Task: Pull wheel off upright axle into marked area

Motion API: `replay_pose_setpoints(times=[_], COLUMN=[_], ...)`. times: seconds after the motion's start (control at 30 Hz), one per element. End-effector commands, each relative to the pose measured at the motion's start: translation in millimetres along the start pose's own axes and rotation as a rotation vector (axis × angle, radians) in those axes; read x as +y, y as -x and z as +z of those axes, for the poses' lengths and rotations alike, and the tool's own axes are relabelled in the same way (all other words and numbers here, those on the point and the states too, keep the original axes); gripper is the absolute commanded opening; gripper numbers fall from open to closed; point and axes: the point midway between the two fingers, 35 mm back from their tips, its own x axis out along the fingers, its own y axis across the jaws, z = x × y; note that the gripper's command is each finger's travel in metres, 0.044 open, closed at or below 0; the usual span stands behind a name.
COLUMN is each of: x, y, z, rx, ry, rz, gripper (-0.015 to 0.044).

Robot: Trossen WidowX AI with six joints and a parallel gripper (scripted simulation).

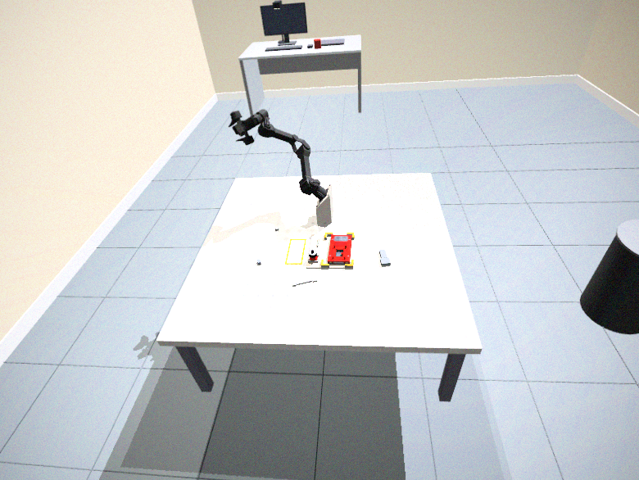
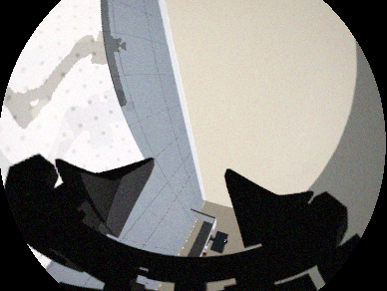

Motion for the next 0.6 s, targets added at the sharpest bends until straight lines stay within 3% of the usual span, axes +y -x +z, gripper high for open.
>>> replay_pose_setpoints(times=[0.0, 0.1, 0.57], x=[0.0, 0.8, 11.4], y=[-0.6, -5.6, 2.5], z=[2.0, 30.3, 160.8], rx=[-0.006, -0.077, -0.295], ry=[-0.001, -0.018, -0.133], rz=[-0.003, -0.038, -0.035], gripper=[0.0374, 0.03, 0.03])
